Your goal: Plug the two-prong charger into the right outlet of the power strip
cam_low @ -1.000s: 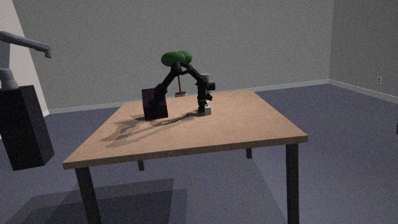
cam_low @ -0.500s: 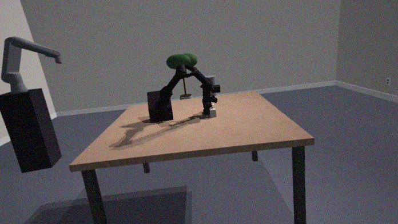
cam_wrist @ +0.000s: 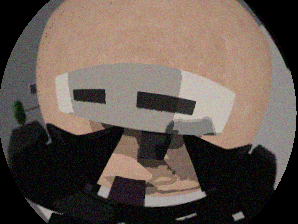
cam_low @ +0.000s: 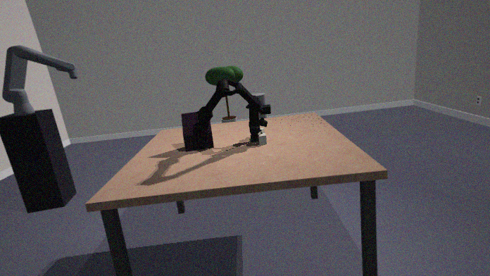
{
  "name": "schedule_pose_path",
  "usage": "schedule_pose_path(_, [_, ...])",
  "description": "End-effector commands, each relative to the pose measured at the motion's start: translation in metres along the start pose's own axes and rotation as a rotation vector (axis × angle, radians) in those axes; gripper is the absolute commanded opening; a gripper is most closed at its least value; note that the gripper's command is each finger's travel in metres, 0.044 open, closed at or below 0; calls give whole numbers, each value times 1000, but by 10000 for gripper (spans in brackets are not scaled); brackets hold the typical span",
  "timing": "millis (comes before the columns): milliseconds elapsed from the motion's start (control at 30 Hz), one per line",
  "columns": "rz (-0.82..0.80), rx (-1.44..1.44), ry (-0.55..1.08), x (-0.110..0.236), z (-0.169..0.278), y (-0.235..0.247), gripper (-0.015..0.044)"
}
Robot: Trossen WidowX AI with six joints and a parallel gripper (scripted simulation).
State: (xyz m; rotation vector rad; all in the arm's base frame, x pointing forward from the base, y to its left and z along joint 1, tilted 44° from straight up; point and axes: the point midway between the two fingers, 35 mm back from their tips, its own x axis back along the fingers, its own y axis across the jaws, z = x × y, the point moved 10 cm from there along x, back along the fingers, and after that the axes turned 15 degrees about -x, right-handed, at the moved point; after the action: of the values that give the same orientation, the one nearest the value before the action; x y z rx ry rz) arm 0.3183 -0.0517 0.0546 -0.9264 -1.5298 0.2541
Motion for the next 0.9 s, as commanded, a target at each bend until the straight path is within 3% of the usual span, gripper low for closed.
schedule_pose_path(0, [5, 2, 1, -1, 3, 0, 440])
schedule_pose_path(867, [4, -6, -9, -2, 10, -2, 440])
